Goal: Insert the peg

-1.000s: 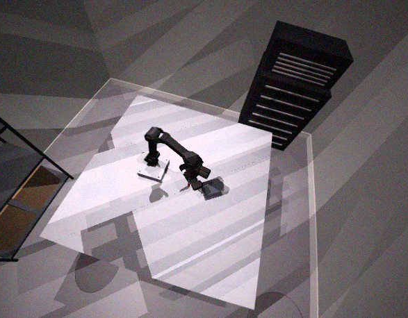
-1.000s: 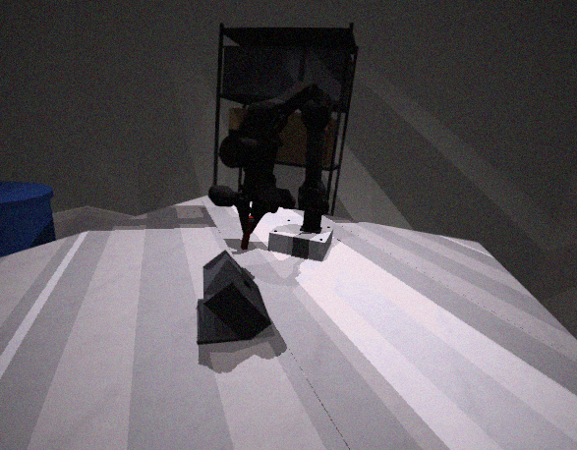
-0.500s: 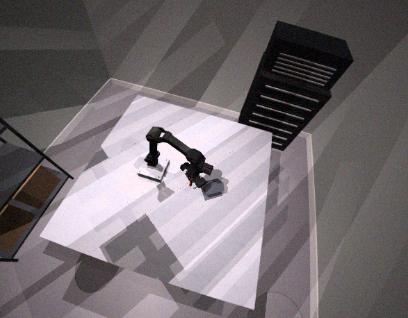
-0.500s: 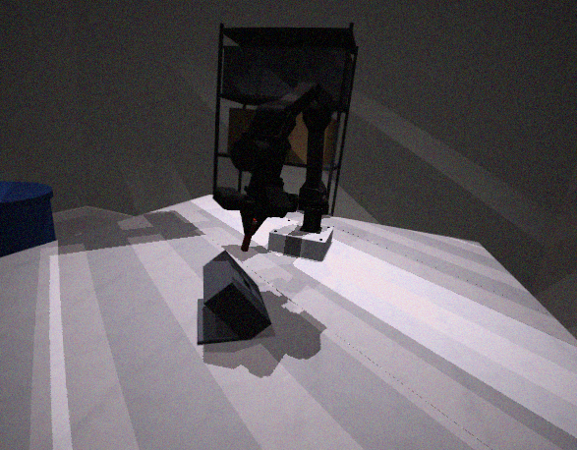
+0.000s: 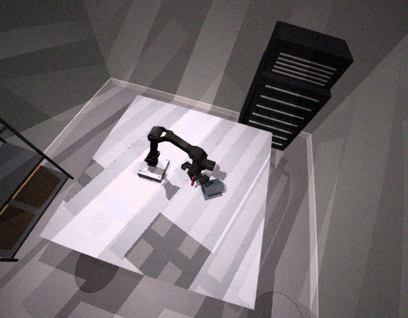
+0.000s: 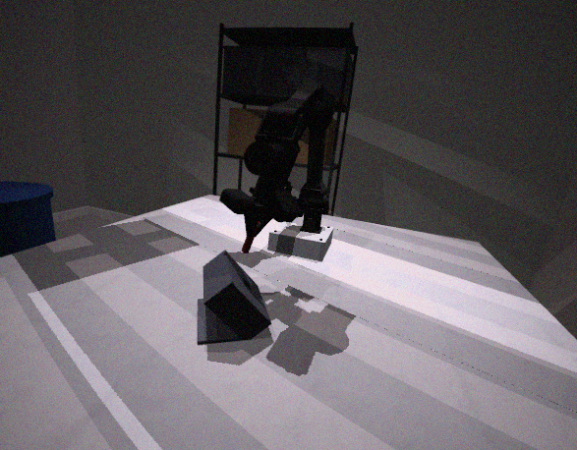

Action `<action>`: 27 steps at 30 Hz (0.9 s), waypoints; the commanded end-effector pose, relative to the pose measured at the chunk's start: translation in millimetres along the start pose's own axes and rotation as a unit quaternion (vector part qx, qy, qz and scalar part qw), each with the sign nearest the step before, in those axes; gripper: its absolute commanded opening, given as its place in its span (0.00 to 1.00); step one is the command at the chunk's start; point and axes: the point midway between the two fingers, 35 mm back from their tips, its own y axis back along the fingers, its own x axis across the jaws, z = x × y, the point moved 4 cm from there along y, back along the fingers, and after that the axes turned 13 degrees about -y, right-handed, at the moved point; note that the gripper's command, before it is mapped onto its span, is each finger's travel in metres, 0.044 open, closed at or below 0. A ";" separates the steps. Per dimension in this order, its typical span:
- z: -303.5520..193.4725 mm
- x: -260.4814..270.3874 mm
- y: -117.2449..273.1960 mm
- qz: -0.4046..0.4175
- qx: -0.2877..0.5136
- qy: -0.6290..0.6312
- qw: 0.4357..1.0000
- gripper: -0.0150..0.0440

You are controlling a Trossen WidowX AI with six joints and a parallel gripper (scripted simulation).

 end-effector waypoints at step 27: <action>35.1 8.2 10.1 -0.066 0.043 0.130 0.988 0.25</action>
